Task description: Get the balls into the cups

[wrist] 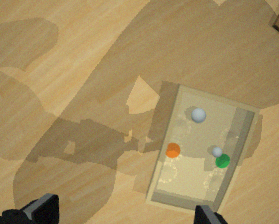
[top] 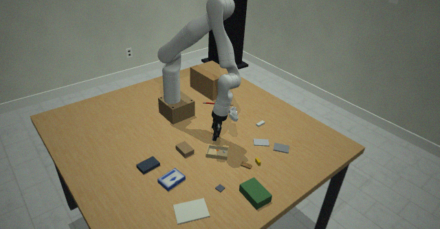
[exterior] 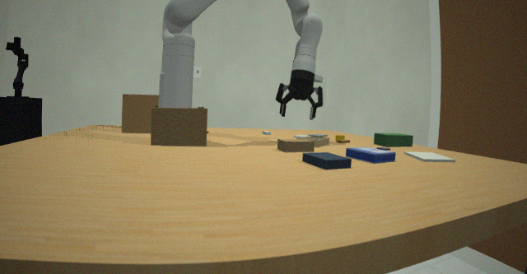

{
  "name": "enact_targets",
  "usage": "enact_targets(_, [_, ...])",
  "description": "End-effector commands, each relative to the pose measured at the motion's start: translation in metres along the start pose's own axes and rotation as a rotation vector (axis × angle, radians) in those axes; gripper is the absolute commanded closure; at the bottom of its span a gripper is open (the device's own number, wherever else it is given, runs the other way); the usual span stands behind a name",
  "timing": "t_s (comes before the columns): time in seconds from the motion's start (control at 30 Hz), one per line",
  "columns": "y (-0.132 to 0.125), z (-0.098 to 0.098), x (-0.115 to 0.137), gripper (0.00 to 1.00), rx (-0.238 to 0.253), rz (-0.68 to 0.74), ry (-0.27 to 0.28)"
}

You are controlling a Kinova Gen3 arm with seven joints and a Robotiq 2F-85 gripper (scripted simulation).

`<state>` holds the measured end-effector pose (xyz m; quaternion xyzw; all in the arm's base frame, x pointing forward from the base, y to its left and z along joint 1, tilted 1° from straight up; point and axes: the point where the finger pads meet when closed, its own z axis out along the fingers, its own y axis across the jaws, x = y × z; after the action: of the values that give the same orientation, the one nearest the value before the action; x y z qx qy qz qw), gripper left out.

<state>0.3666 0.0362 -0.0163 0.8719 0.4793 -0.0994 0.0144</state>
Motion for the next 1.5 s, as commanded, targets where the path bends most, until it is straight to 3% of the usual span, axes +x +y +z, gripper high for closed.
enact_targets(0.0, [0.008, -0.001, 0.003, 0.00, -0.004, 0.032, 0.032])
enact_targets(0.23, [0.008, -0.001, 0.003, 0.00, -0.004, 0.032, 0.032])
enact_targets(0.27, [0.014, -0.002, 0.006, 0.00, -0.008, 0.060, 0.059])
enact_targets(0.5, [0.014, -0.002, 0.006, 0.00, -0.008, 0.060, 0.059])
enact_targets(0.53, [0.020, -0.003, 0.009, 0.00, -0.012, 0.085, 0.083])
enact_targets(1.47, [0.036, -0.006, 0.014, 0.00, -0.024, 0.145, 0.140])
